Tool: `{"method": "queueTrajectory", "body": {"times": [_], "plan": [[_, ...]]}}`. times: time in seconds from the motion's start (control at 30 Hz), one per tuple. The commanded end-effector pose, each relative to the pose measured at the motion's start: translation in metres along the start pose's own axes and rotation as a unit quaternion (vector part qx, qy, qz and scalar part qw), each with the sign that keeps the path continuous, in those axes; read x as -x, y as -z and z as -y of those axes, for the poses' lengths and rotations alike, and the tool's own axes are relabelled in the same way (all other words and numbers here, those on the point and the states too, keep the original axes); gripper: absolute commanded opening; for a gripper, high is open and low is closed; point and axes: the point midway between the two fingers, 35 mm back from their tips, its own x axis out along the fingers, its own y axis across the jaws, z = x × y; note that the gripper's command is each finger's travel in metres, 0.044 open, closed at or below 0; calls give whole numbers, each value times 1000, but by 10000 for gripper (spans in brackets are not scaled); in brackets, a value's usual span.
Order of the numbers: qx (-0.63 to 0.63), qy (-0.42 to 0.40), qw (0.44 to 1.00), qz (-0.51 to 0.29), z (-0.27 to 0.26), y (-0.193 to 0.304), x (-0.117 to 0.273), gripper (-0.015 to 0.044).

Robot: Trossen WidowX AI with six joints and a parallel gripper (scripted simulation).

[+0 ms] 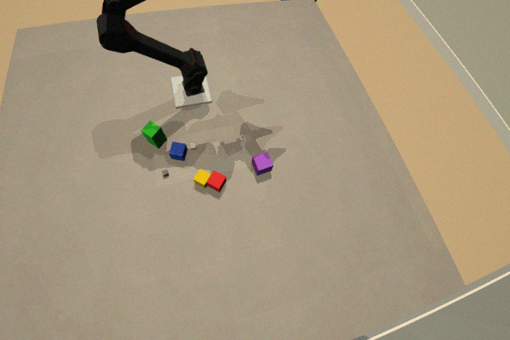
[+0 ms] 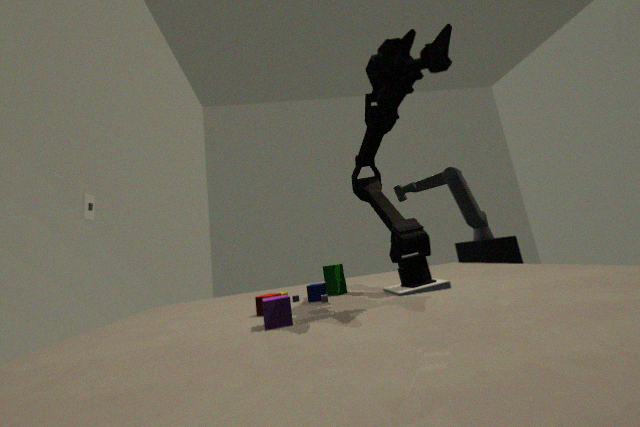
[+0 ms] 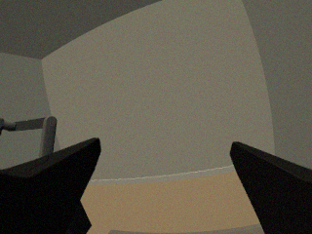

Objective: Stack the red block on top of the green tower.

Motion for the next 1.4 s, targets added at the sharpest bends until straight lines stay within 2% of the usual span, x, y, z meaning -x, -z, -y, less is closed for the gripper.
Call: {"method": "queueTrajectory", "body": {"times": [0.0,0.33,0.63,0.97,1.37], "plan": [[36,64,997,-39,35,13,-12,440],[99,203,962,-155,128,47,-17,440],[120,310,908,-256,211,71,10,440],[106,403,832,-366,291,93,69,440],[37,470,731,-494,359,120,170,440]]}}
